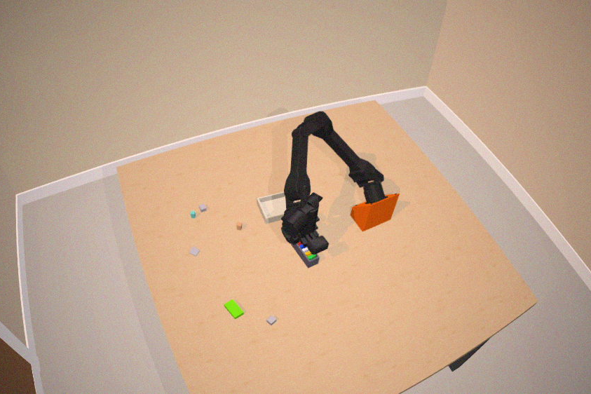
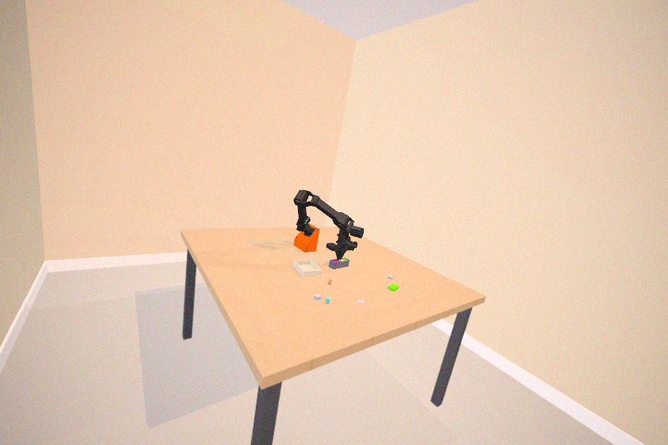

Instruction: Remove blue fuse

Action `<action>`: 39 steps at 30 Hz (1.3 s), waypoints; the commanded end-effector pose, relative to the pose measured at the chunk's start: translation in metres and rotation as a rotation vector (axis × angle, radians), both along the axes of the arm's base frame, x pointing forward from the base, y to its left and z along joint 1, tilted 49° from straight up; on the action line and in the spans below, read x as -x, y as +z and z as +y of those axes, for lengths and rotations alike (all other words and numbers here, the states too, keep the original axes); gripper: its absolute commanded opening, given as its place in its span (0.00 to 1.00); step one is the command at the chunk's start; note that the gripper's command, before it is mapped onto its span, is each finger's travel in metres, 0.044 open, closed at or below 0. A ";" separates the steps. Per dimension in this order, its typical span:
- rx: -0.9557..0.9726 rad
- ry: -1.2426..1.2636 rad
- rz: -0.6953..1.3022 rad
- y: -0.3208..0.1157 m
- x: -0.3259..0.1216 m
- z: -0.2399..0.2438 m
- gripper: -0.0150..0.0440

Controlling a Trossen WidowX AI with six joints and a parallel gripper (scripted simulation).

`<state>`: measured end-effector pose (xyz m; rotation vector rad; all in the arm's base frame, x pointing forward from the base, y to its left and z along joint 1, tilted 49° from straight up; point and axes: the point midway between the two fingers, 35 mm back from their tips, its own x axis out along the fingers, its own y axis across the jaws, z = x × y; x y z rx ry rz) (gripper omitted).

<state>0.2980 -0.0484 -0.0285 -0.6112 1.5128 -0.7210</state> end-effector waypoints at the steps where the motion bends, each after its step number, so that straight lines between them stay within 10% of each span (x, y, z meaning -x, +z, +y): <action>1: 0.005 0.003 0.007 -0.002 0.002 -0.003 0.36; 39: 0.001 -0.001 0.002 -0.003 0.001 -0.004 0.25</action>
